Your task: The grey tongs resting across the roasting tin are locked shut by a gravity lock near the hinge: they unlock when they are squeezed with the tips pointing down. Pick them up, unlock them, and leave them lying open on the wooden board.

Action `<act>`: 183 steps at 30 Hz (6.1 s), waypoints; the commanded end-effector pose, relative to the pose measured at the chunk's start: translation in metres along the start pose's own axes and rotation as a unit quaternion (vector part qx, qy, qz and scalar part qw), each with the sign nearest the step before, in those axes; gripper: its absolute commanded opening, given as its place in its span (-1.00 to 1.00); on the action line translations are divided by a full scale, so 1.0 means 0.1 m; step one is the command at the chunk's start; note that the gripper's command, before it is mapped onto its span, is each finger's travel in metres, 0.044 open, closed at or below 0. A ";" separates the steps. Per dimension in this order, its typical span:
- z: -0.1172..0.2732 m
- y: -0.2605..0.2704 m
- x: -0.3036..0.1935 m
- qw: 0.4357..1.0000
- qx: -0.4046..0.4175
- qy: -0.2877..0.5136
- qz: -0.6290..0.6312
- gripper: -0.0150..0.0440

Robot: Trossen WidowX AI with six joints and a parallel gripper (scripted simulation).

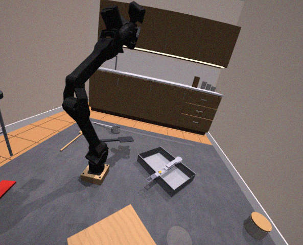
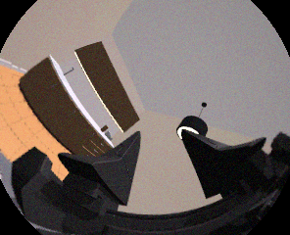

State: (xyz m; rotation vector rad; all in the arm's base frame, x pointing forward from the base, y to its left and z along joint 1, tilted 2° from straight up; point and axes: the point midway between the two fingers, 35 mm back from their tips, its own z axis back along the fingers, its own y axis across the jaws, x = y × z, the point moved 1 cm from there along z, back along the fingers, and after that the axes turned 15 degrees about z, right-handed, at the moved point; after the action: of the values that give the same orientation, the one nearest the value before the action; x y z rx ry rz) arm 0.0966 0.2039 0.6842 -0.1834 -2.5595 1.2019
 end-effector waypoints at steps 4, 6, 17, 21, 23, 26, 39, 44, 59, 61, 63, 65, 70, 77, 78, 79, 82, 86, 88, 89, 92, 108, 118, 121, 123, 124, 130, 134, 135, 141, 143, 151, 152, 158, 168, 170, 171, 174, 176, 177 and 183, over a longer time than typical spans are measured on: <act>-0.16 0.44 -0.38 0.995 0.057 0.057 -0.064 0.39; -0.21 0.63 -0.59 0.988 0.082 0.088 -0.093 0.39; -0.19 1.39 -1.54 0.923 0.146 0.250 -0.255 0.39; -0.08 1.56 -1.81 0.899 0.146 0.295 -0.287 0.39; -0.03 1.69 -1.99 0.875 0.148 0.329 -0.322 0.39; 0.12 1.95 -2.36 0.815 0.143 0.400 -0.393 0.39; 1.15 2.78 -3.60 0.460 -0.003 0.650 -0.605 0.39; 1.61 2.97 -3.90 0.305 -0.095 0.705 -0.633 0.39; 3.12 3.33 -4.33 -0.206 -0.439 0.705 -0.518 0.39; 3.31 3.35 -4.33 -0.269 -0.484 0.683 -0.477 0.39; 3.49 3.36 -4.33 -0.329 -0.527 0.655 -0.429 0.39; 3.67 3.37 -4.31 -0.386 -0.566 0.623 -0.376 0.39; 3.93 3.37 -4.26 -0.467 -0.622 0.563 -0.280 0.39; 3.93 3.37 -4.26 -0.467 -0.622 0.563 -0.280 0.39; 3.93 3.37 -4.26 -0.467 -0.622 0.563 -0.280 0.39; 3.93 3.37 -4.26 -0.467 -0.622 0.563 -0.280 0.39; 3.93 3.37 -4.26 -0.467 -0.622 0.563 -0.280 0.39; 3.91 3.38 -4.30 -0.466 -0.623 0.561 -0.283 0.39; 3.88 3.39 -4.35 -0.465 -0.624 0.559 -0.287 0.39; 3.88 3.39 -4.36 -0.464 -0.625 0.558 -0.287 0.39; 3.88 3.39 -4.36 -0.464 -0.625 0.558 -0.287 0.39; 3.94 3.55 -4.34 -0.468 -0.623 0.560 -0.281 0.39; 4.01 3.70 -4.32 -0.472 -0.622 0.562 -0.274 0.39; 4.03 3.74 -4.31 -0.473 -0.621 0.563 -0.272 0.39; 4.04 3.77 -4.30 -0.473 -0.621 0.563 -0.271 0.39; 4.05 3.79 -4.30 -0.474 -0.621 0.564 -0.270 0.39; 4.09 3.87 -4.28 -0.476 -0.620 0.565 -0.266 0.39; 4.12 3.93 -4.26 -0.477 -0.619 0.565 -0.263 0.39; 4.12 3.95 -4.25 -0.477 -0.619 0.566 -0.263 0.39; 4.17 4.03 -4.23 -0.479 -0.618 0.567 -0.258 0.39; 4.18 4.06 -4.21 -0.480 -0.618 0.567 -0.257 0.39; 4.19 4.07 -4.21 -0.478 -0.618 0.569 -0.257 0.21; 4.19 4.07 -4.21 -0.478 -0.618 0.569 -0.257 0.12; 4.19 4.07 -4.21 -0.478 -0.618 0.569 -0.257 -0.28; 4.19 4.07 -4.21 -0.478 -0.618 0.569 -0.257 -0.77; 4.17 4.04 -4.21 -0.478 -0.618 0.568 -0.257 -0.95; 4.14 4.00 -4.20 -0.478 -0.618 0.567 -0.258 -1.00; 3.96 3.79 -4.14 -0.479 -0.621 0.564 -0.261 -1.00; 3.80 3.58 -4.07 -0.479 -0.623 0.560 -0.263 -1.00; 3.74 3.51 -4.04 -0.479 -0.623 0.559 -0.264 -1.00; 3.73 3.49 -4.03 -0.479 -0.624 0.558 -0.264 -1.00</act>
State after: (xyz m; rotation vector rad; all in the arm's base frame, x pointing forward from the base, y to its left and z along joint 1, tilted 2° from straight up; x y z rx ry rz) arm 0.3524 0.0573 0.0979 0.2861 -1.1166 4.0273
